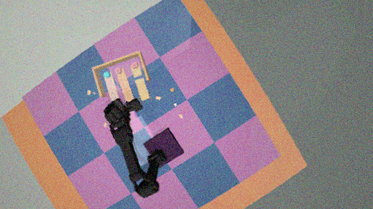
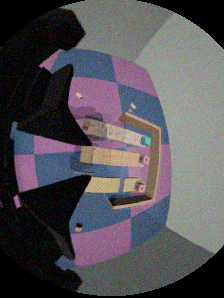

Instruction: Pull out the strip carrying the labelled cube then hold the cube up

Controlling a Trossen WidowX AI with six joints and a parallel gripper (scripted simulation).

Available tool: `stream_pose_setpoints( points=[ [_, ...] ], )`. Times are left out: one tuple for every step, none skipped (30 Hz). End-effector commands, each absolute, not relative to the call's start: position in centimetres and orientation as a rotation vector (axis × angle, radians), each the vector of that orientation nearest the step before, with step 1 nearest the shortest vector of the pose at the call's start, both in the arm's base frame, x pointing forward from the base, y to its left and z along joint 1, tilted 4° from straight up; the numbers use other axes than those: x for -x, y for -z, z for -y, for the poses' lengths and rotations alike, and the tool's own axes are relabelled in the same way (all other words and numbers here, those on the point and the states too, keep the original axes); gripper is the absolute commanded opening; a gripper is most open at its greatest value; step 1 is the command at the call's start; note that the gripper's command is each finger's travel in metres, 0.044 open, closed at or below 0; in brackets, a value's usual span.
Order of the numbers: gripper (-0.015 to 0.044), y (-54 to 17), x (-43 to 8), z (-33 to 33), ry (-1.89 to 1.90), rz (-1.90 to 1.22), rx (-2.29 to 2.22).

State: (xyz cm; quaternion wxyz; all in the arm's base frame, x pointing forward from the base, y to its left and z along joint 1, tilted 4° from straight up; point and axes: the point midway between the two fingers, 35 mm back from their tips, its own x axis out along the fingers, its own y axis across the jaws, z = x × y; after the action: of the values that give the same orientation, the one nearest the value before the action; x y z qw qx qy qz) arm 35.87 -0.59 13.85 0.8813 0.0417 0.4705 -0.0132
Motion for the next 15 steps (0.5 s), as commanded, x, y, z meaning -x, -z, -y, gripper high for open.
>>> stream_pose_setpoints(
  points=[
    [0.0059, -11.2, -37.6, 0.3, 0.057, -1.212, -0.121],
    [0.0033, -10.6, -37.8, 0.3, 0.063, -1.257, -0.127],
    [0.0006, -10.0, -38.1, 0.3, 0.070, -1.303, -0.133],
    [0.0000, -9.4, -38.3, 0.3, 0.077, -1.348, -0.139],
    [0.0000, -8.8, -38.4, 0.3, 0.084, -1.394, -0.142],
    [0.0000, -8.2, -38.6, 0.2, 0.092, -1.440, -0.145],
    [0.0000, -7.6, -38.6, 0.2, 0.099, -1.486, -0.146],
    [0.0000, -7.0, -38.7, 0.2, 0.107, -1.532, -0.148],
    [0.0000, -6.5, -38.8, 0.1, 0.114, -1.569, -0.149],
    [0.0000, -6.3, -38.8, 0.0, 0.118, -1.590, -0.149],
    [0.0000, -6.2, -38.9, 0.0, 0.119, -1.598, -0.149],
    [0.0000, -6.2, -38.9, 0.0, 0.119, -1.598, -0.149],
    [0.0000, -6.2, -38.9, 0.0, 0.119, -1.598, -0.149],
    [0.0000, -6.2, -38.9, 0.0, 0.119, -1.598, -0.149],
    [0.0000, -6.2, -38.9, 0.0, 0.119, -1.598, -0.149]
  ],
)
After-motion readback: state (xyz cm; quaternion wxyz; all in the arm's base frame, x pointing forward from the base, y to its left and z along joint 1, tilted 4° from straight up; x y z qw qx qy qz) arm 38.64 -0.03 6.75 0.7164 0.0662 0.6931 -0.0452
